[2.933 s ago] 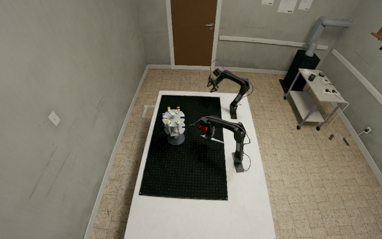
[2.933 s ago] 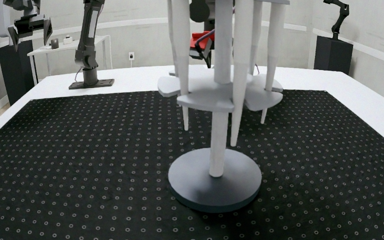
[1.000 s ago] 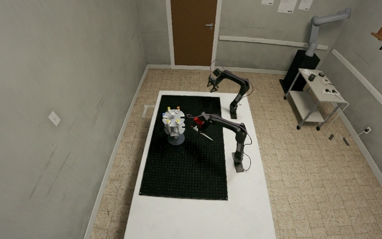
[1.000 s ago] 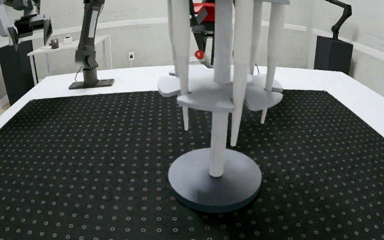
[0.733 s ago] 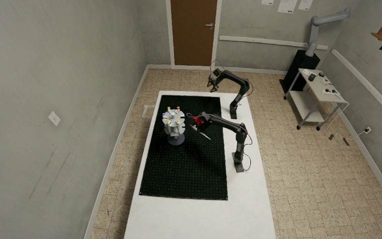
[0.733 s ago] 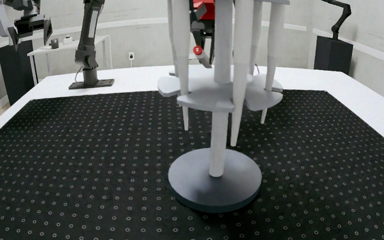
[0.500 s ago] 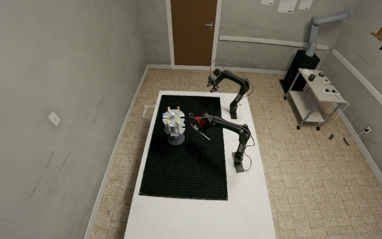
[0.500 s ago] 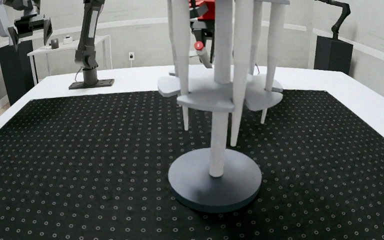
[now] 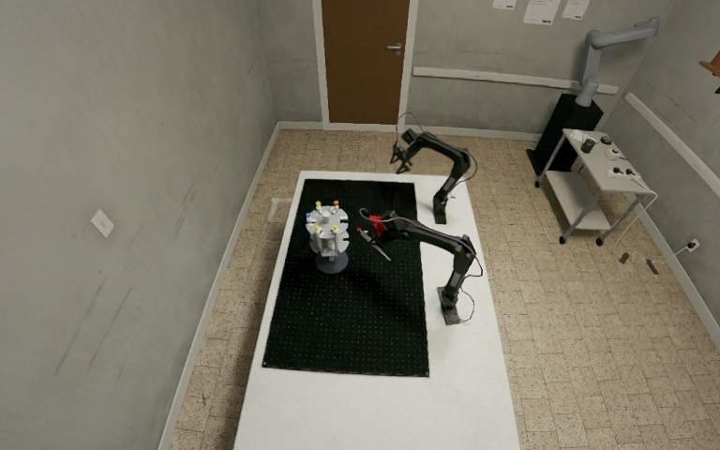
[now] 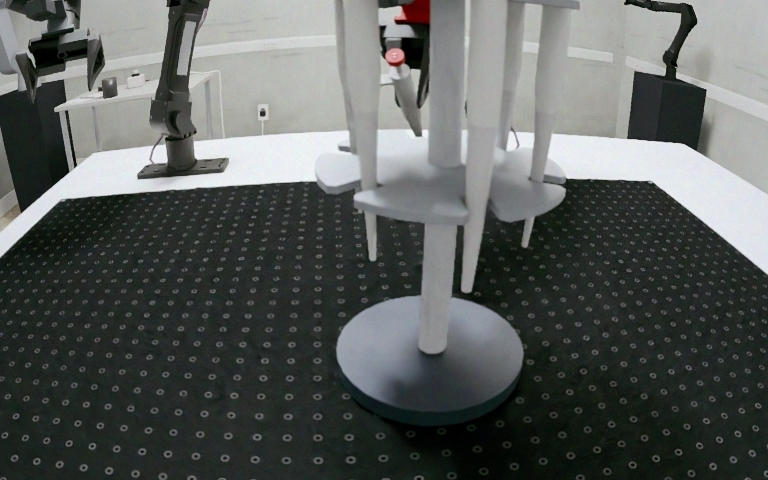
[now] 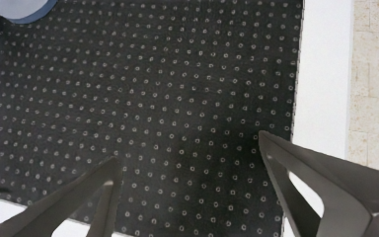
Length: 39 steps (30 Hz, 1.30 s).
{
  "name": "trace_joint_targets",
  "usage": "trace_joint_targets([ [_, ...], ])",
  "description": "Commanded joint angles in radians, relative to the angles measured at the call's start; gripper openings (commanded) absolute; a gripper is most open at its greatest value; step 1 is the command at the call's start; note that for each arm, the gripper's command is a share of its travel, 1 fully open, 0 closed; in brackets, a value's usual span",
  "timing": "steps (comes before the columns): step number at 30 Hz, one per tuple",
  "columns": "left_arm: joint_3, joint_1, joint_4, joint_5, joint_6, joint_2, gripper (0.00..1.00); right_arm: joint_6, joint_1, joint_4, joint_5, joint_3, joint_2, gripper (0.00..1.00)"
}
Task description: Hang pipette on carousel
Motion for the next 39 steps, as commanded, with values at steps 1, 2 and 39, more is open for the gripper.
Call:
trace_joint_targets([
  [1, -0.056, -0.012, 0.12, -0.023, 0.014, -0.059, 0.12, -0.006, -0.009, 0.008, -0.016, 0.02, 0.006, 1.0],
  [2, -0.084, -0.015, 0.163, -0.029, 0.017, -0.075, 0.12, -0.006, -0.009, 0.008, -0.016, 0.02, 0.006, 1.0],
  [39, -0.153, -0.003, 0.385, -0.047, 0.045, -0.098, 0.12, -0.006, -0.009, 0.008, -0.016, 0.02, 0.006, 1.0],
])
